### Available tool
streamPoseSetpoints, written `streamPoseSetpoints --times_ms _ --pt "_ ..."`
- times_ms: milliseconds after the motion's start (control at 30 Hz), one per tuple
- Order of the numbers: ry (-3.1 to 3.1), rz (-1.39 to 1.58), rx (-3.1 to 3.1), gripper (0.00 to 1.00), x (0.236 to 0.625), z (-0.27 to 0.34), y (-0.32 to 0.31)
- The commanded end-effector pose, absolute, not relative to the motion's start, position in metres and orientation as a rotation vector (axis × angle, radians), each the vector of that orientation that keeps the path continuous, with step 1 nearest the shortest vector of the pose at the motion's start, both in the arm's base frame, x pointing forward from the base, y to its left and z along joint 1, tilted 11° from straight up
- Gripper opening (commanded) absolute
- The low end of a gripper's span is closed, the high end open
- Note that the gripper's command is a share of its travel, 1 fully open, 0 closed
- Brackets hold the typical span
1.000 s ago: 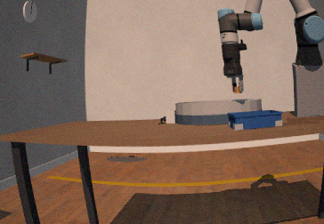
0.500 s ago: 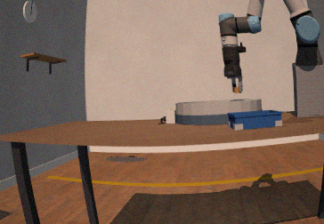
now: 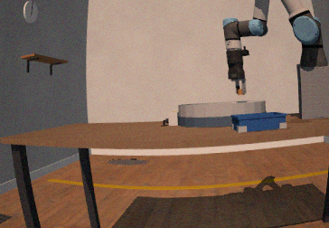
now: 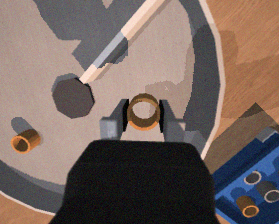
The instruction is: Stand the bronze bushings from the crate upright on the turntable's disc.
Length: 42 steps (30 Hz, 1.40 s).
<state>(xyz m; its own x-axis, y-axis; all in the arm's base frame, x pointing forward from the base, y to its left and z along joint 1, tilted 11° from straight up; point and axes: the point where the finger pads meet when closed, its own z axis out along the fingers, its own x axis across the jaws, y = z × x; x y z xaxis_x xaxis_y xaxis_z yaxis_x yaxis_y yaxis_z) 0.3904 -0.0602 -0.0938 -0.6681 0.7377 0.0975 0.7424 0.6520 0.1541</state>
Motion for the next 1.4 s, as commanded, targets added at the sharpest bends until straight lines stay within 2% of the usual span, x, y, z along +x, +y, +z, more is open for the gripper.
streamPoseSetpoints --times_ms 0,633,1367 --pt "-2.841 -0.286 -1.257 0.0 0.389 -0.101 -0.101" --pt "-2.841 -0.285 -1.257 0.0 0.38 -0.114 -0.172" --pt "-2.842 -0.285 -1.257 0.0 0.377 -0.119 -0.197"
